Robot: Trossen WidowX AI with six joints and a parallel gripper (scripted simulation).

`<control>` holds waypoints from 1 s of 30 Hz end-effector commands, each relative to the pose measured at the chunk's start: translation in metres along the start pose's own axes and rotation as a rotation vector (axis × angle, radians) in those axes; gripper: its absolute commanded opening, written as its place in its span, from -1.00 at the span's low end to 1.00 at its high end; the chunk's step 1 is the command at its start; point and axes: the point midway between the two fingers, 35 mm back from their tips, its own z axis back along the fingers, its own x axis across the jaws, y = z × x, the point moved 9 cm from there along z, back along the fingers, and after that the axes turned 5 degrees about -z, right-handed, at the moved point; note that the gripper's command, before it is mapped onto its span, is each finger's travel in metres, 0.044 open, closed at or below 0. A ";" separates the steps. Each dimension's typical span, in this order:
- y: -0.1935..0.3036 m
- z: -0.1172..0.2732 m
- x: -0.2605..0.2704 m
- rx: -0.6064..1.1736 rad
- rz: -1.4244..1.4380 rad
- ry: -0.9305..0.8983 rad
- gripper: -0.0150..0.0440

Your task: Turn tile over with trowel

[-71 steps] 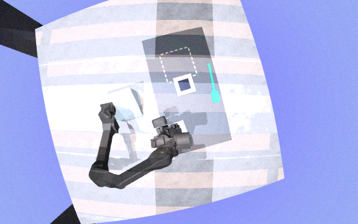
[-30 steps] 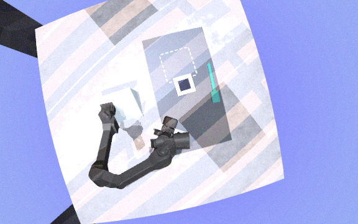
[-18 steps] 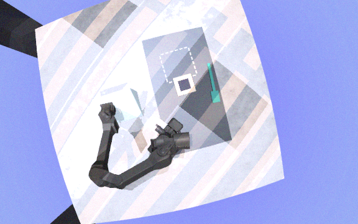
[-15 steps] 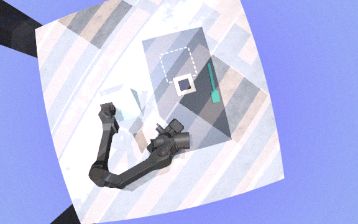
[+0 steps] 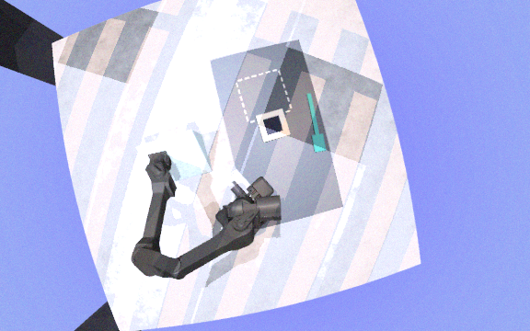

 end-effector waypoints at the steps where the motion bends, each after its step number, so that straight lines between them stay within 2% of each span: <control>1: 0.000 0.000 0.000 0.001 -0.006 0.000 0.42; 17: 0.000 0.000 0.000 0.001 -0.006 0.000 0.42; 22: 0.000 0.042 0.000 0.003 -0.006 0.000 0.42; 28: 0.000 0.044 0.000 0.002 -0.005 0.000 0.42; 30: 0.000 0.048 0.000 0.004 -0.005 -0.009 0.53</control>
